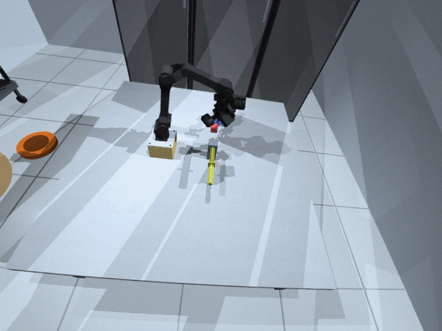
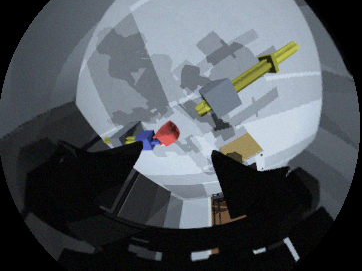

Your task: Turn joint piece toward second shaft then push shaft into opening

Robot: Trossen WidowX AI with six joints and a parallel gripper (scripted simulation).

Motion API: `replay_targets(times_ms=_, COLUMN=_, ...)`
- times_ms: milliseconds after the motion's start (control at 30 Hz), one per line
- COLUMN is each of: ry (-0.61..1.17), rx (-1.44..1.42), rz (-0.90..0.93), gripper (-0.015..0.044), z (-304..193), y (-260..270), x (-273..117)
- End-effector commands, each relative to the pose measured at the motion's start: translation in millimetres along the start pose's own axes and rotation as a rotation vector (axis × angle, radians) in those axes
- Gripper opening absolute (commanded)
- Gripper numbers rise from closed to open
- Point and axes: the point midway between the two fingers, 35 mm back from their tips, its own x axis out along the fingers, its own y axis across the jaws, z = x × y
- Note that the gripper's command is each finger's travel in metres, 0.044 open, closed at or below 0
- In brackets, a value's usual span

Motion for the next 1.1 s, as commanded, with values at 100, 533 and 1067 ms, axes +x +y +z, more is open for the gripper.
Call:
replay_targets(times_ms=100, ry=0.054, rx=0.203, rz=0.051, gripper=0.0440, z=9, y=-8, x=4)
replay_targets(times_ms=533, ry=0.175, rx=0.613, rz=0.139, gripper=0.0440, z=27, y=-27, x=10)
replay_targets(times_ms=1067, ry=0.159, rx=0.612, rz=0.171, gripper=0.0440, z=46, y=-39, x=8)
